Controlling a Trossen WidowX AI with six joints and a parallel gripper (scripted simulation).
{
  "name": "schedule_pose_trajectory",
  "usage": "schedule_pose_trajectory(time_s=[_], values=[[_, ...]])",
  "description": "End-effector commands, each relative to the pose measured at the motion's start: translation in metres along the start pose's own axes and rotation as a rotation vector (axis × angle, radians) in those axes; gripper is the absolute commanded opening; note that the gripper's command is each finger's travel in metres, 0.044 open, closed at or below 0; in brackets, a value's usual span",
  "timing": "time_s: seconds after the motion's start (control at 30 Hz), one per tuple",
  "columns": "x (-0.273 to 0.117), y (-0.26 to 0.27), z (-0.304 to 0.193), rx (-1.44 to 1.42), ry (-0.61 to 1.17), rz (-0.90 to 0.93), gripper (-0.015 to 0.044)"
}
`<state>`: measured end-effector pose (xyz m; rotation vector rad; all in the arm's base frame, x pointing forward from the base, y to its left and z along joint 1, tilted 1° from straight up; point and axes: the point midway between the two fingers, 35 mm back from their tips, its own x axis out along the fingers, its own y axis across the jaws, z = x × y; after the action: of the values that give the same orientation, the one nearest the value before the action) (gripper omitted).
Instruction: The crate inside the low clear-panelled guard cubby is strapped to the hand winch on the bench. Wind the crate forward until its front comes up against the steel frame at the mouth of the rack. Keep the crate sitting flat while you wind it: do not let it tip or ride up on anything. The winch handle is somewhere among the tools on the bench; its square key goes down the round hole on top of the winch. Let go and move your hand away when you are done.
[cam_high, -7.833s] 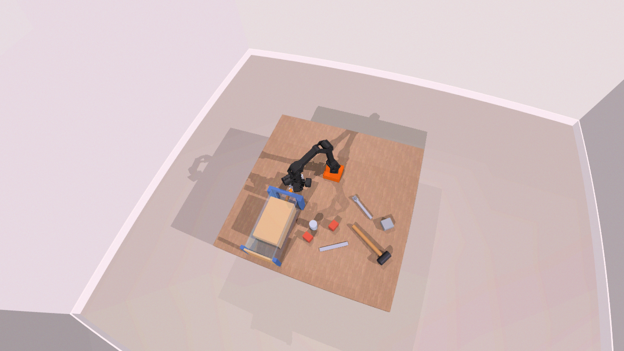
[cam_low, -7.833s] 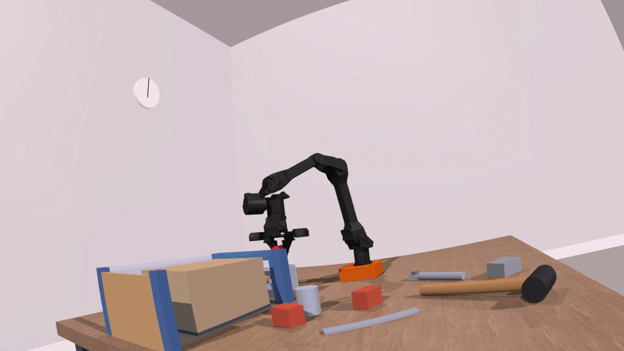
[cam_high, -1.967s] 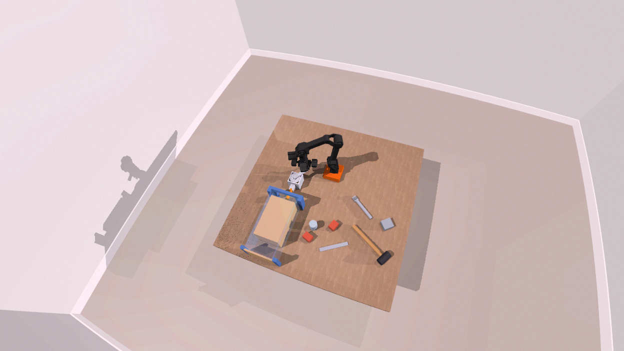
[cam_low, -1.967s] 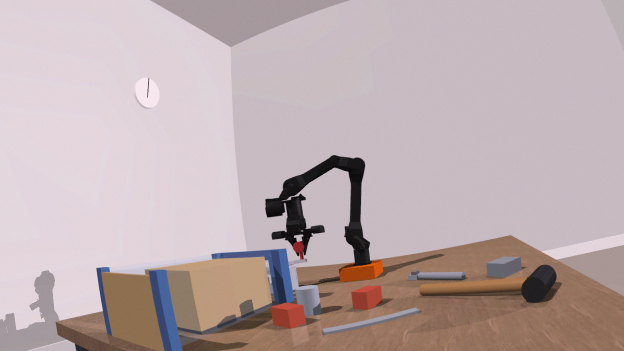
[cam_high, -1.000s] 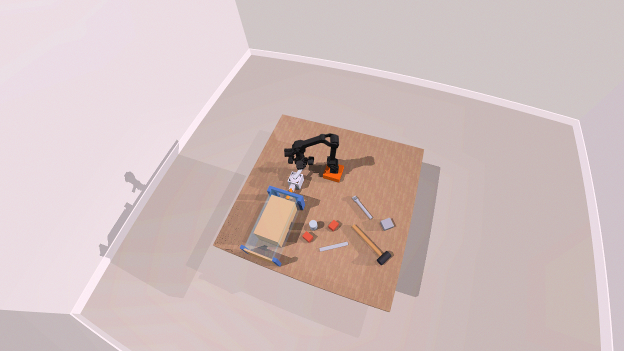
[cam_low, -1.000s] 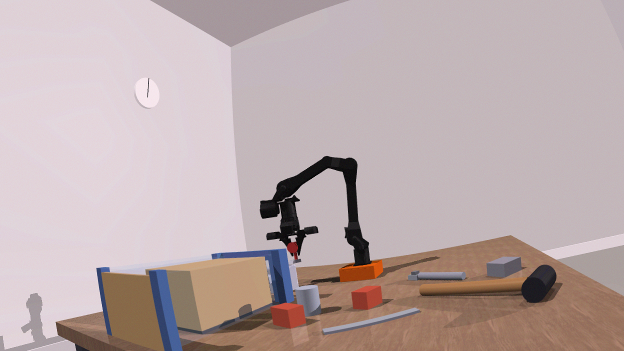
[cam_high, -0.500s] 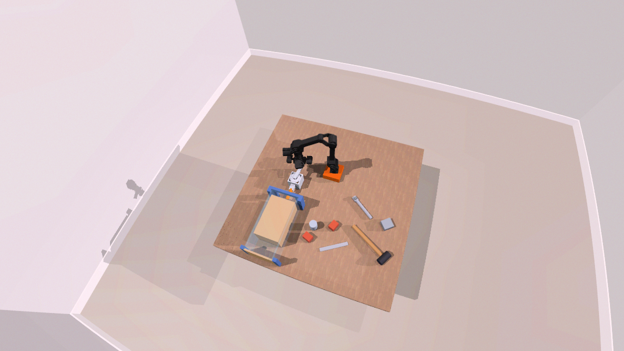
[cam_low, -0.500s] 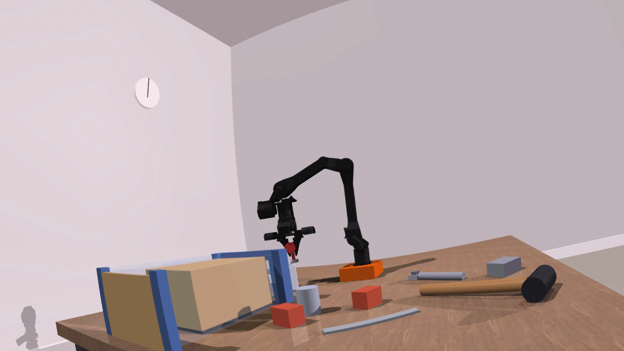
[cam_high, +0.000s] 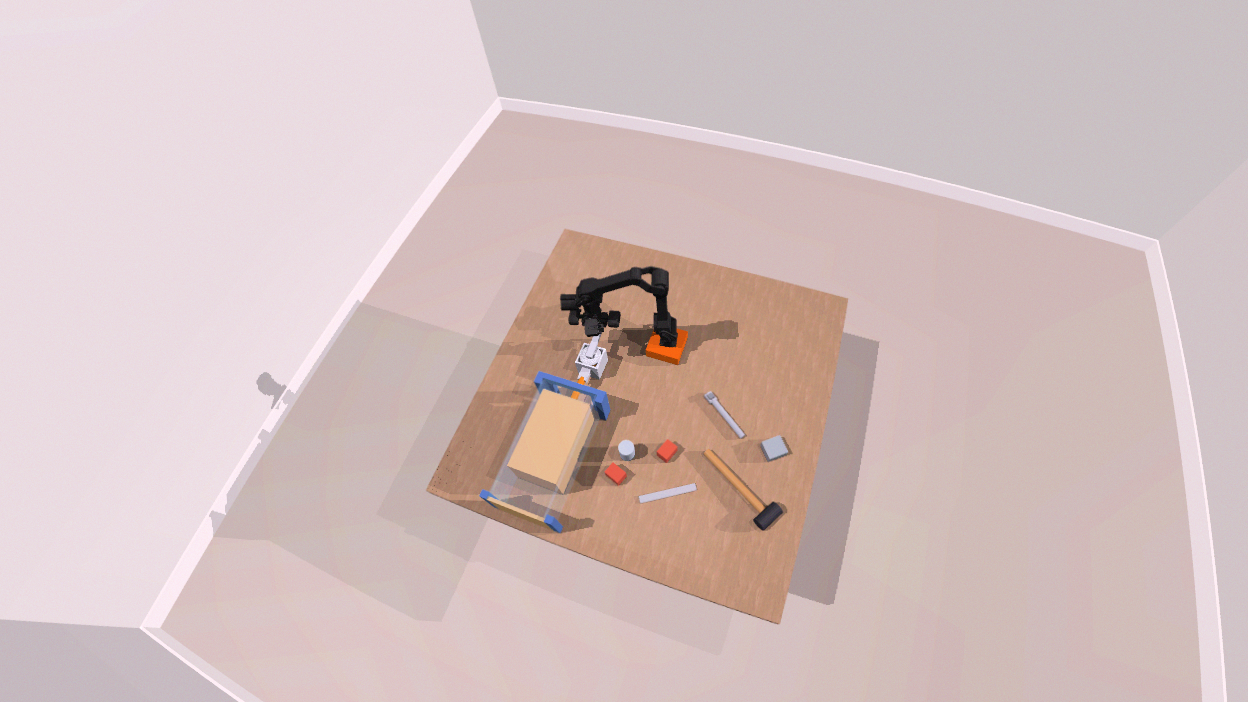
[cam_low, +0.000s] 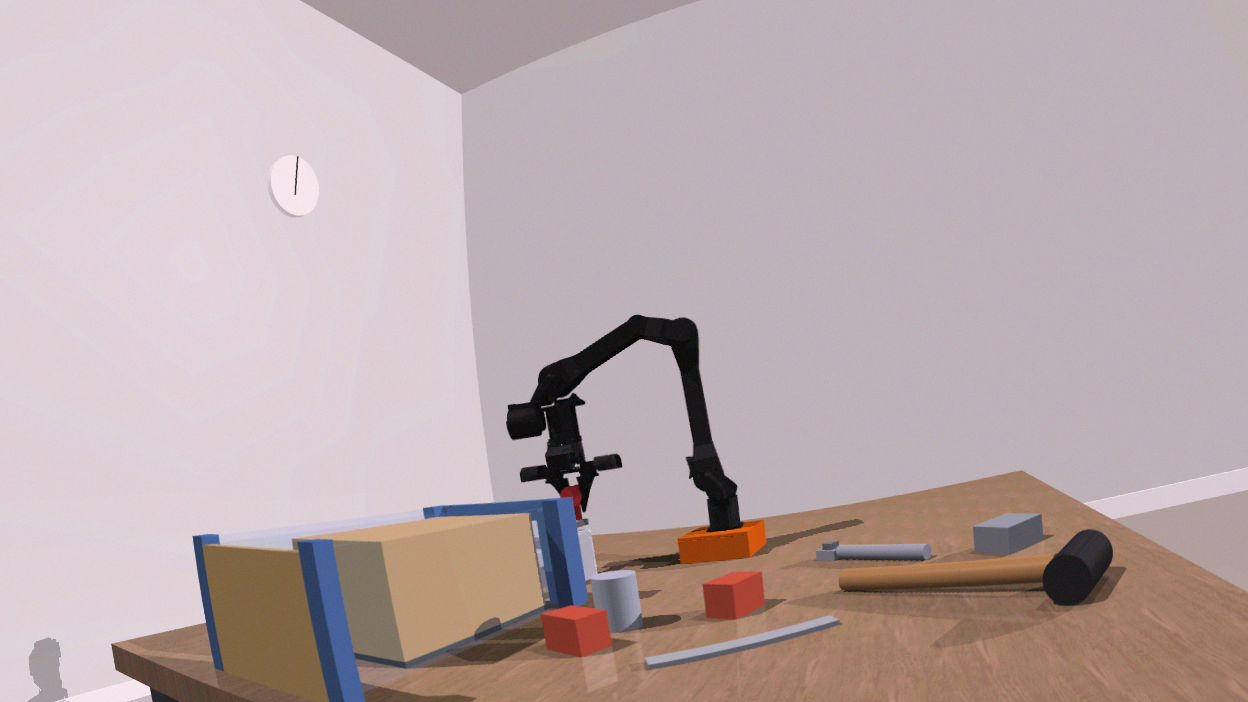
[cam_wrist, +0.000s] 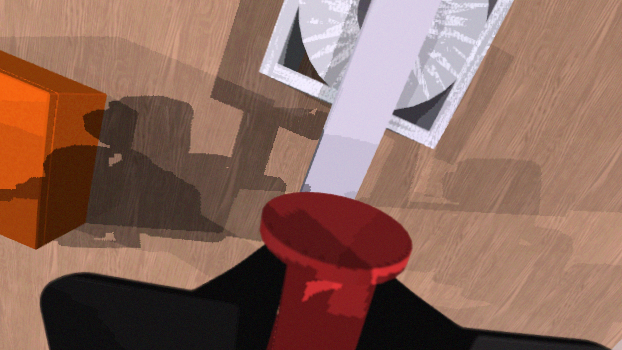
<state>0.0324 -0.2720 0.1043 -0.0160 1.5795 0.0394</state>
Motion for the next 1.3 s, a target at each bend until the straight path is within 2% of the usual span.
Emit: schedule_pose_trajectory(time_s=[0.0,1.27], values=[[-0.001,-0.024,0.001,-0.002,0.001,-0.035,0.0],[-0.004,-0.066,0.015,-0.002,0.0,-0.039,0.0]])
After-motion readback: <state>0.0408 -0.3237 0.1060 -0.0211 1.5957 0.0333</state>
